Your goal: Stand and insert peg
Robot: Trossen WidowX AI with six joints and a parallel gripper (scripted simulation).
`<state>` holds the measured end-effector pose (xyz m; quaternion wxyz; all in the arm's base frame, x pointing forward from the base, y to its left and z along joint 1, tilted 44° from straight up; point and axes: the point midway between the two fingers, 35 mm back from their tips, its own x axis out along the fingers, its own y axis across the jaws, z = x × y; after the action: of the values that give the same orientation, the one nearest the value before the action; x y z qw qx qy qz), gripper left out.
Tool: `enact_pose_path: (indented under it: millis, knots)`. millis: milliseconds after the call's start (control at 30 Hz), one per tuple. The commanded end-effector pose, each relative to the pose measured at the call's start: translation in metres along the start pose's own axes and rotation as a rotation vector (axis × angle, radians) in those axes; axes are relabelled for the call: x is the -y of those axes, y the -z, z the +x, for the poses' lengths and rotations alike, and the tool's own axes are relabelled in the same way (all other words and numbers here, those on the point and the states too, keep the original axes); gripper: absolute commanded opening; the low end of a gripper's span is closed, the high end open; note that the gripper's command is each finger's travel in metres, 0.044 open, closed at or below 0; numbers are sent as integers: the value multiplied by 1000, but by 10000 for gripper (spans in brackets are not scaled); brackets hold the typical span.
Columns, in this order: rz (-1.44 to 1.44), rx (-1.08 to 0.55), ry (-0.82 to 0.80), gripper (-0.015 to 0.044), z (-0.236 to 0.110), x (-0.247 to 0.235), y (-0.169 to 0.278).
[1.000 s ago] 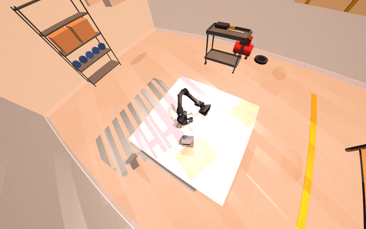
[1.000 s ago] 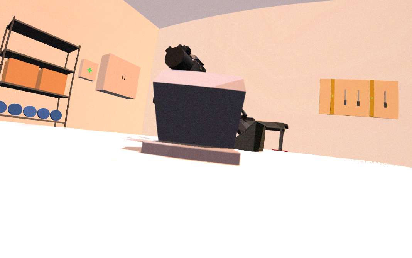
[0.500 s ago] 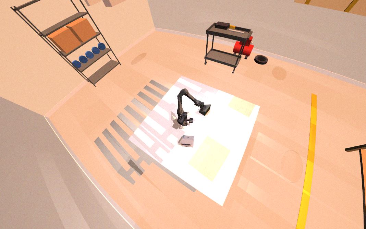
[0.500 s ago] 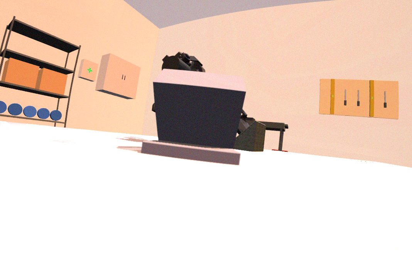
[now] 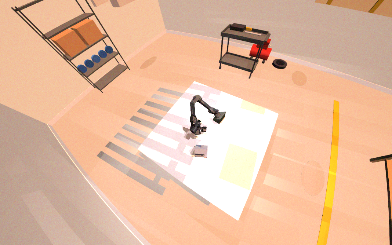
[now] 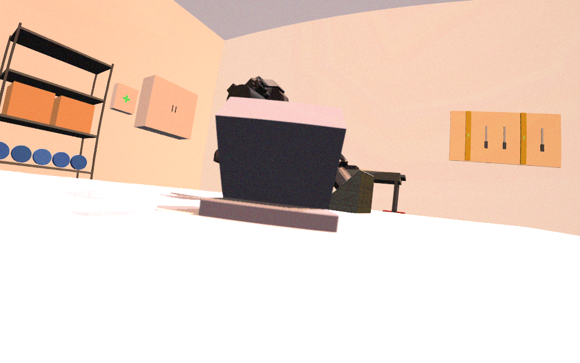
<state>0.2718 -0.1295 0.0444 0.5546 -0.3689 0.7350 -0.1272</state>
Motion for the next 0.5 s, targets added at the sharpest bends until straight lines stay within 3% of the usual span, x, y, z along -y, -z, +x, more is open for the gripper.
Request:
enact_pose_path:
  millis: [0, 100, 467]
  knots:
    - [-3, -1, 5, 177, 0, 1, 0]
    - [-3, -1, 5, 110, 0, 1, 0]
    - [-3, -1, 5, 83, 0, 1, 0]
